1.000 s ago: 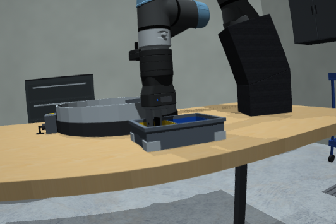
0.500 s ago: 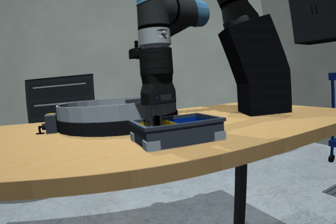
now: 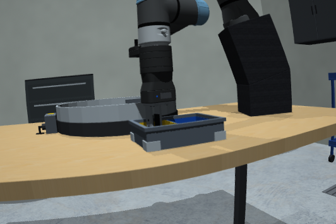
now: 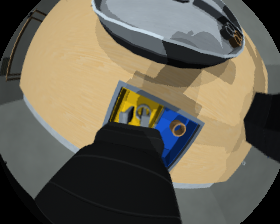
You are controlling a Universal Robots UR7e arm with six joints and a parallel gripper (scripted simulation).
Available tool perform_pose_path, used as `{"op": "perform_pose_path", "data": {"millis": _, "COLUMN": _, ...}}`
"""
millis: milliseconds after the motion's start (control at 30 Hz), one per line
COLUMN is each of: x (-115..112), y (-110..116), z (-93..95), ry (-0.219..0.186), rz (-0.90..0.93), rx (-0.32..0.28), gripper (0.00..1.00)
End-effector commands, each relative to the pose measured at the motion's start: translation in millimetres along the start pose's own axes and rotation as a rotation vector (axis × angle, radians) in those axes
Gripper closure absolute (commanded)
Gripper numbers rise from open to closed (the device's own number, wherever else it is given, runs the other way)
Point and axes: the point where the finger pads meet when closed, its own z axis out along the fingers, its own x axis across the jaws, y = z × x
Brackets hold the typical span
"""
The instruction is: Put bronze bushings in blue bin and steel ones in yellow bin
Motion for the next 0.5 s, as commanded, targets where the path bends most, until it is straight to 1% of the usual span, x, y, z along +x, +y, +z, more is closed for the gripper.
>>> {"op": "perform_pose_path", "data": {"millis": 0, "x": -0.6, "y": 0.1, "z": -1.7, "ry": -0.001, "rz": 0.000, "rx": 0.000, "gripper": 0.58}}
{"op": "perform_pose_path", "data": {"millis": 467, "x": -0.6, "y": 0.1, "z": -6.7, "ry": -0.001, "rz": 0.000, "rx": 0.000, "gripper": 0.58}}
